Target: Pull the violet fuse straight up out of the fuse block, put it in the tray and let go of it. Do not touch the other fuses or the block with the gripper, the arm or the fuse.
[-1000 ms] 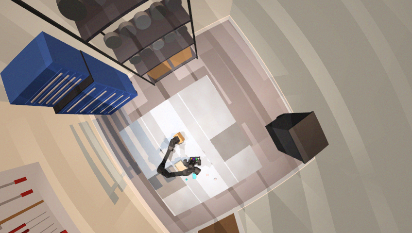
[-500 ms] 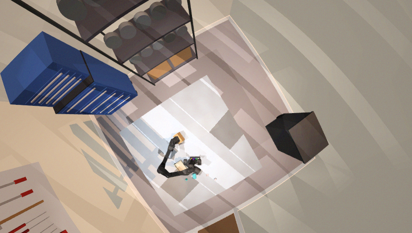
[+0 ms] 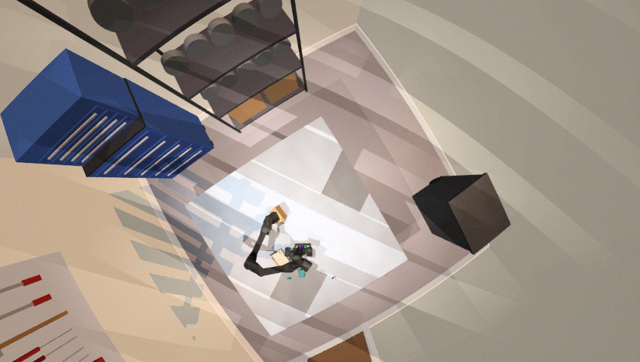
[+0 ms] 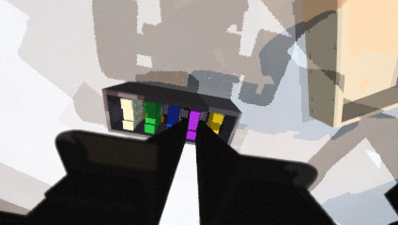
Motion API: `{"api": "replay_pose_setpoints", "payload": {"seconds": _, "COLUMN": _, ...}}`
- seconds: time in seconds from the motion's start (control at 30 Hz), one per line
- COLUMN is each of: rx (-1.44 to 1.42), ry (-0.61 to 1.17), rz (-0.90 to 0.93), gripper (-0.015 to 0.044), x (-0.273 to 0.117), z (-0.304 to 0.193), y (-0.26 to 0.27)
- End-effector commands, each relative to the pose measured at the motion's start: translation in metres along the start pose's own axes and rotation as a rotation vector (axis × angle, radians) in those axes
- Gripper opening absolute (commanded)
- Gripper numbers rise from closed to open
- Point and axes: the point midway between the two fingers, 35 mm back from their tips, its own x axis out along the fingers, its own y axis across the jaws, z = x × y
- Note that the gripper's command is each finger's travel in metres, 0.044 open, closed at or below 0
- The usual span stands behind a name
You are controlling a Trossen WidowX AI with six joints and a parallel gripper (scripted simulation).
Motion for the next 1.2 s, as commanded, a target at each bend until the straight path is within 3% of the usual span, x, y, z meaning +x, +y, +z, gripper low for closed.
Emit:
{"api": "replay_pose_setpoints", "payload": {"seconds": 0.0, "rx": 0.0, "ry": 0.0, "rz": 0.0, "gripper": 0.0, "x": -0.001, "z": 0.0, "y": 0.0}}
{"api": "replay_pose_setpoints", "payload": {"seconds": 1.17, "rx": -0.002, "ry": -0.001, "rz": -0.001, "gripper": 0.0, "x": -0.018, "z": 0.0, "y": 0.001}}
